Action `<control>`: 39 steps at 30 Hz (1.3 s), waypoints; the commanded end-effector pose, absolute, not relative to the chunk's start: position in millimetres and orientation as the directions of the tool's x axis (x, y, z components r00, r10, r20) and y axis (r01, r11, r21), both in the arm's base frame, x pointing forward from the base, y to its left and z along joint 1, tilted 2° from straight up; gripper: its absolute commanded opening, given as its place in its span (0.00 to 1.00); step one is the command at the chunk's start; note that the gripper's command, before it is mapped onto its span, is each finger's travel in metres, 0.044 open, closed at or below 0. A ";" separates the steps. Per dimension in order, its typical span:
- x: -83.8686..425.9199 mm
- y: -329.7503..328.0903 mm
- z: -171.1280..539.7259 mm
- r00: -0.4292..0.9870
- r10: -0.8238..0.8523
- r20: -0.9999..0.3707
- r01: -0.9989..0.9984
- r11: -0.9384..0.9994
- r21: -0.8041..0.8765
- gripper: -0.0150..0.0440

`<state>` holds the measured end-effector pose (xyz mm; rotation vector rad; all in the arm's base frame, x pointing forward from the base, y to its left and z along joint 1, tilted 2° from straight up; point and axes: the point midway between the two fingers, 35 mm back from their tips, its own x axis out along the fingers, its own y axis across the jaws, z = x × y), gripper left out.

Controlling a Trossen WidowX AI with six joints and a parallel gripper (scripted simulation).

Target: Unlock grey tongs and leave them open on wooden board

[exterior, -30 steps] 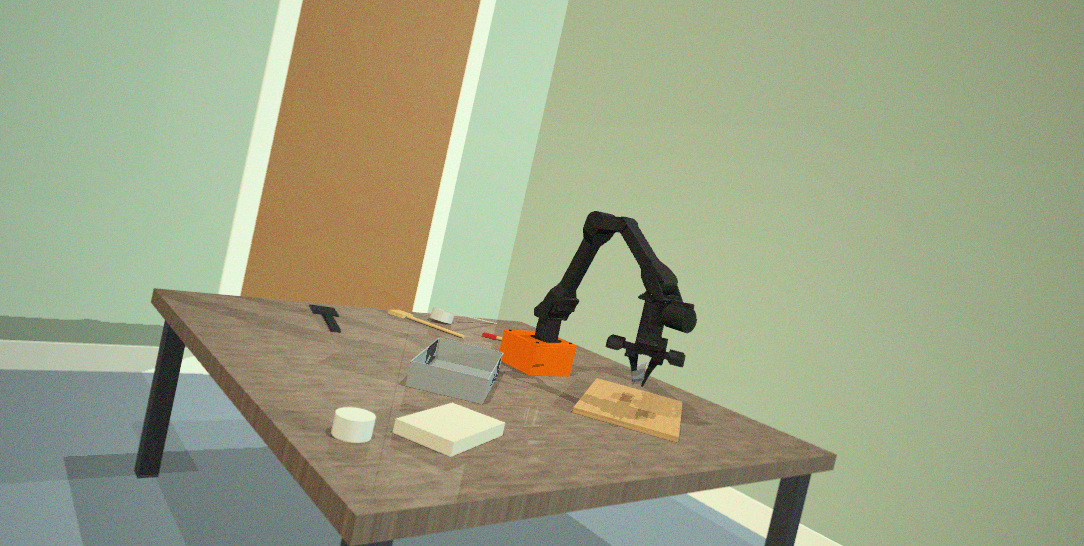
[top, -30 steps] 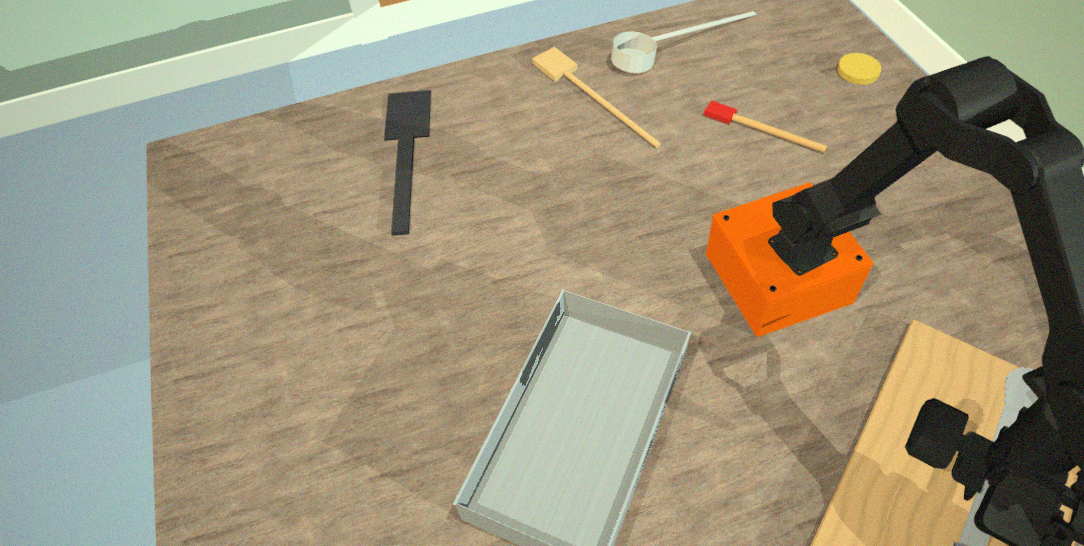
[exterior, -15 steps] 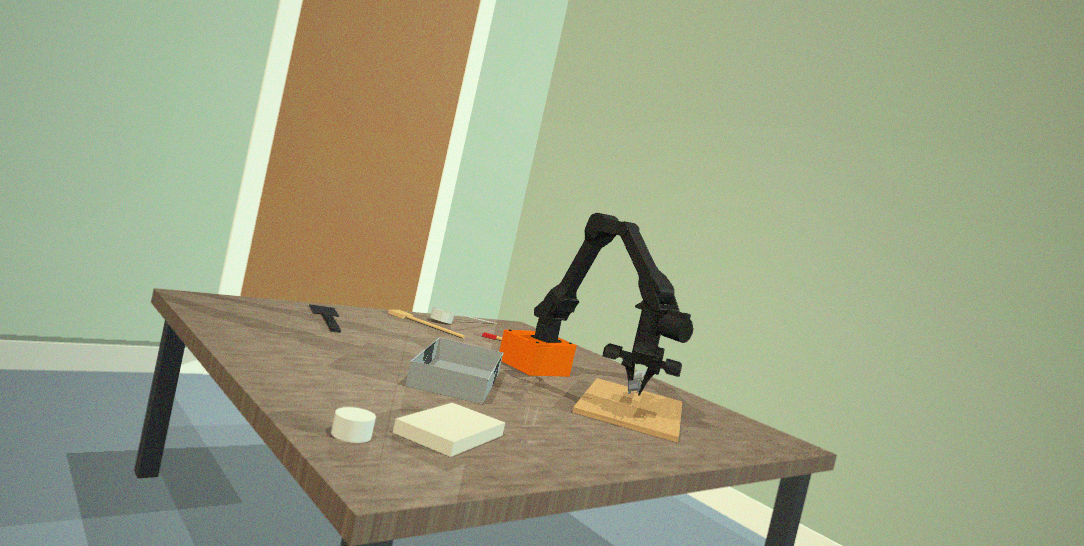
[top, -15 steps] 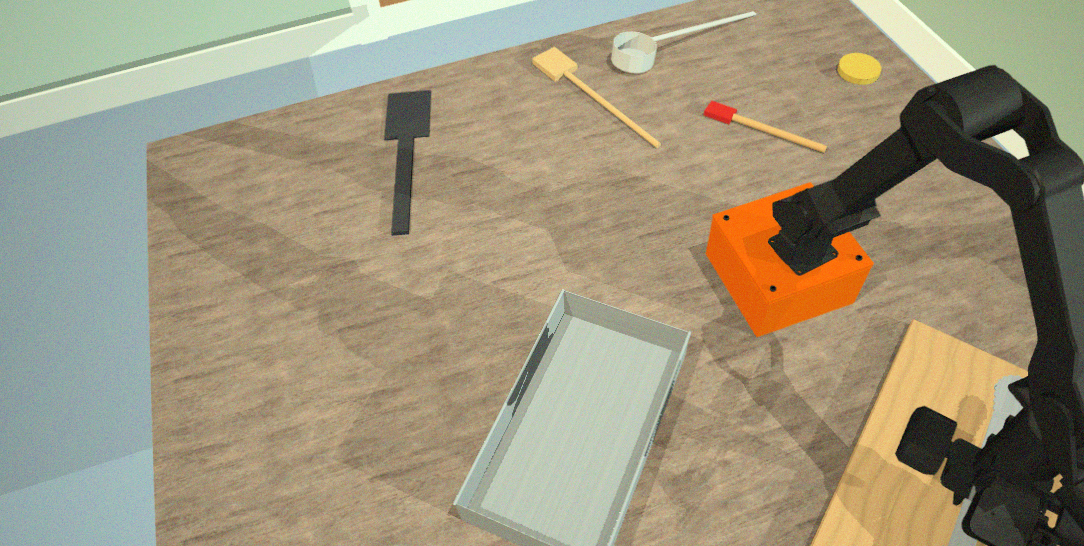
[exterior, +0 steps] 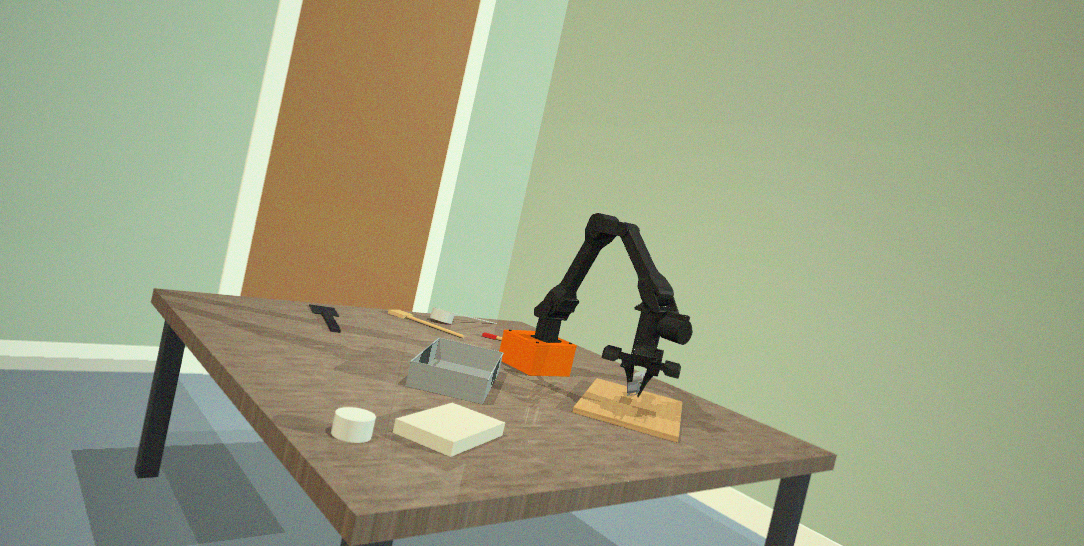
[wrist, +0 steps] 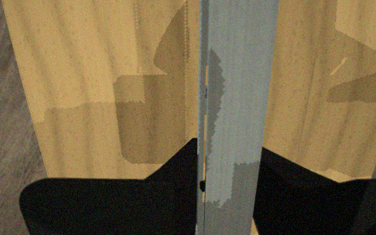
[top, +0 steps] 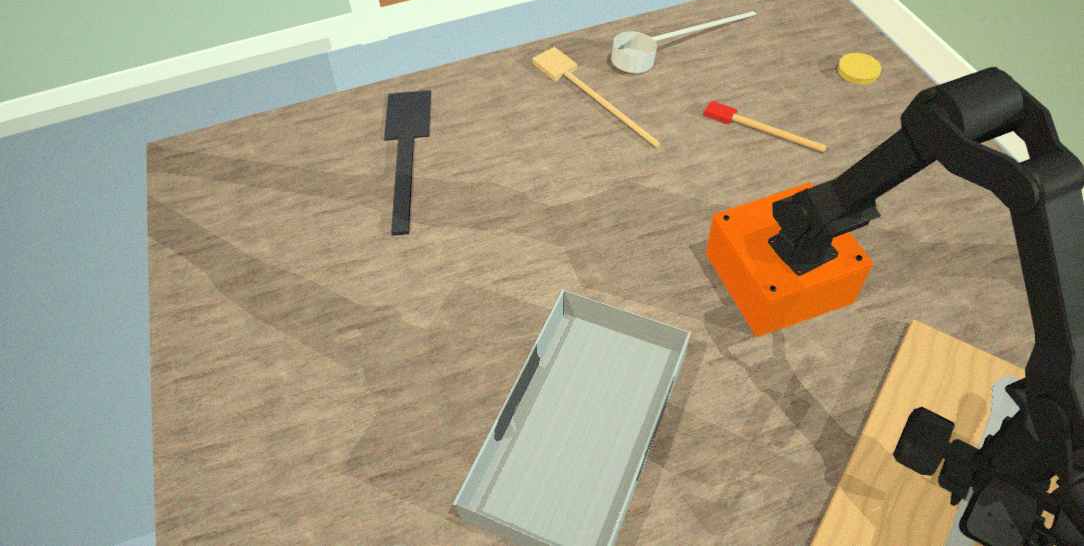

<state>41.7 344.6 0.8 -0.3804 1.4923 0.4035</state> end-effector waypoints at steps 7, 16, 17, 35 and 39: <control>41.7 344.7 1.1 0.037 0.025 -0.999 -0.482 0.876 0.004 0.76; 41.7 344.7 1.1 0.037 0.025 -0.999 -0.482 0.876 0.004 1.00; 42.7 345.9 2.1 0.037 0.025 -0.999 -0.482 0.876 0.004 1.00; 149.1 413.1 103.5 0.044 0.039 -0.998 -0.486 0.874 0.013 1.00; 168.1 414.0 122.0 0.043 0.033 -0.999 -0.485 0.874 0.008 1.00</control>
